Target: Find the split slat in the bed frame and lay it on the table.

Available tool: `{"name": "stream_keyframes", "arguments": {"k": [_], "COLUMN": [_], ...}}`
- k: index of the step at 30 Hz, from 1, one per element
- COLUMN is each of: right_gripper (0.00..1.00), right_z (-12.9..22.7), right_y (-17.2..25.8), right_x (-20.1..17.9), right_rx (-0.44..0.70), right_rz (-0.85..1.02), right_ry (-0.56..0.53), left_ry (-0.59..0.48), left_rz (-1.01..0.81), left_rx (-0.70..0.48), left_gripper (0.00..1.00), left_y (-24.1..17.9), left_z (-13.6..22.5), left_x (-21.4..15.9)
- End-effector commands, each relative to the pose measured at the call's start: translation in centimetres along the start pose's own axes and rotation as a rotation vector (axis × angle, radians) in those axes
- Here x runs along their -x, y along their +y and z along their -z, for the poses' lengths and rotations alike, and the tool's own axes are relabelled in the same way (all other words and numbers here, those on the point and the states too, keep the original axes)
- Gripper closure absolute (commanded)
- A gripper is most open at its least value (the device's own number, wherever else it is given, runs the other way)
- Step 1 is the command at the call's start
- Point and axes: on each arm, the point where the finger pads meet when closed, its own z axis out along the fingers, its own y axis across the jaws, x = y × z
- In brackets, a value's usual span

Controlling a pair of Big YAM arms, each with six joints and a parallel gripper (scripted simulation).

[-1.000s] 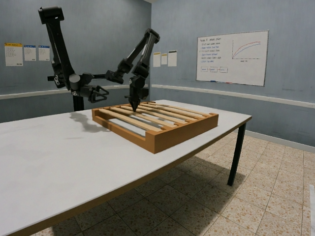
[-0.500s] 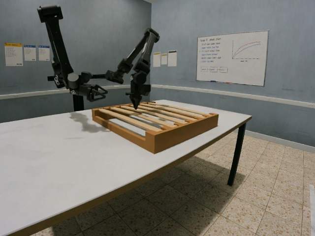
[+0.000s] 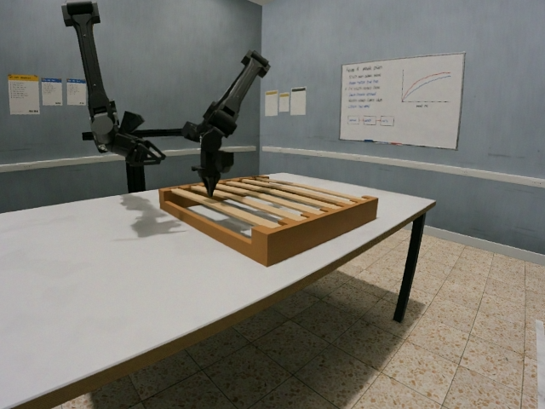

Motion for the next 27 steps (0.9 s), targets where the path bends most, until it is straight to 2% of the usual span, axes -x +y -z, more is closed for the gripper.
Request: {"name": "stream_keyframes", "arguments": {"k": [1,8,18,27], "right_gripper": [0.00,0.00,0.00,0.00], "right_z": [1.7,4.7,4.5,4.5], "right_y": [-1.4,-2.2,-1.9,-2.0], "right_x": [1.6,3.5,3.5,3.6], "right_rx": [0.038,0.057,0.073,0.070], "right_rz": [0.111,0.130,0.095,0.100], "right_ry": [0.039,0.072,0.073,0.072], "left_ry": [-0.037,-0.033,-0.036,-0.033], "left_rz": [0.047,0.022,0.027,0.039], "left_rx": [-0.011,-0.010,-0.013,-0.005], "left_gripper": [1.00,1.00,1.00,1.00], "left_y": [-0.7,-1.6,-1.6,-0.5], "left_z": [1.3,0.9,1.2,-2.5], "left_x": [2.5,2.1,2.4,3.2]}}
